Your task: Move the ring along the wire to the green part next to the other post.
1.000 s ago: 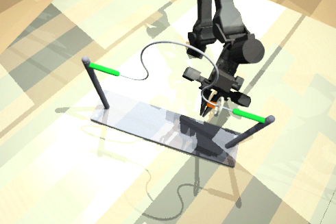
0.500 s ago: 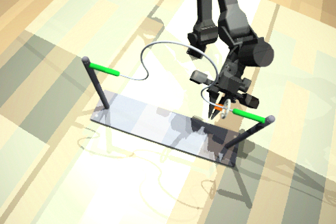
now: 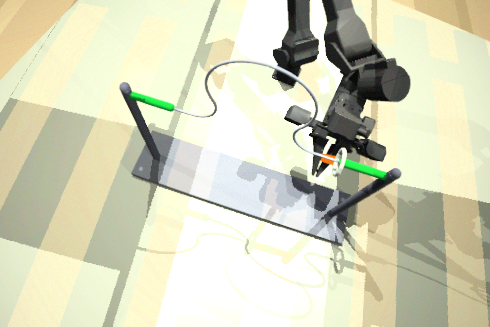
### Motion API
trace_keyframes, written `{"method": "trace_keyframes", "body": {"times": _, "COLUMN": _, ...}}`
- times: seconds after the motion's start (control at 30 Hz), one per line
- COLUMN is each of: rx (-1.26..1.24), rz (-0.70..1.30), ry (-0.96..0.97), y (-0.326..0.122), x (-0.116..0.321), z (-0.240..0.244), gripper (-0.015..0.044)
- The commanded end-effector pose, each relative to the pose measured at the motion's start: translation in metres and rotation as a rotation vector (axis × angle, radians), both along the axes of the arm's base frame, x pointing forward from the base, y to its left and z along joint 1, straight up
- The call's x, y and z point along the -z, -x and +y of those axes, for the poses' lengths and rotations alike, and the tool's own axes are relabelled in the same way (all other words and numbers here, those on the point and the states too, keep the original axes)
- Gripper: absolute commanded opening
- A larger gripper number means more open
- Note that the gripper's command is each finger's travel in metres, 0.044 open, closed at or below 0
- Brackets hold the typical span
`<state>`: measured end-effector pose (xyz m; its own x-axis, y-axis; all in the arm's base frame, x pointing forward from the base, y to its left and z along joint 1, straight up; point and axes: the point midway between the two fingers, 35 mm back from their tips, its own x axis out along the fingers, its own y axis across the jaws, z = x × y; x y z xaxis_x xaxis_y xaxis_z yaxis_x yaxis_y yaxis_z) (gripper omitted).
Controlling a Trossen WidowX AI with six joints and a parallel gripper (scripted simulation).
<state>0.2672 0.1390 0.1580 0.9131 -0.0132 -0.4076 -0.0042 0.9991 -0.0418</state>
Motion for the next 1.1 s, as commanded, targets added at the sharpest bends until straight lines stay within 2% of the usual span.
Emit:
{"method": "trace_keyframes", "body": {"times": 0.0, "rx": 0.004, "rz": -0.005, "ry": -0.006, "y": 0.000, "x": -0.002, "z": 0.005, "gripper": -0.0150}}
{"method": "trace_keyframes", "body": {"times": 1.07, "rx": 0.004, "rz": -0.006, "ry": -0.008, "y": 0.001, "x": 0.008, "z": 0.021, "gripper": -0.0150}}
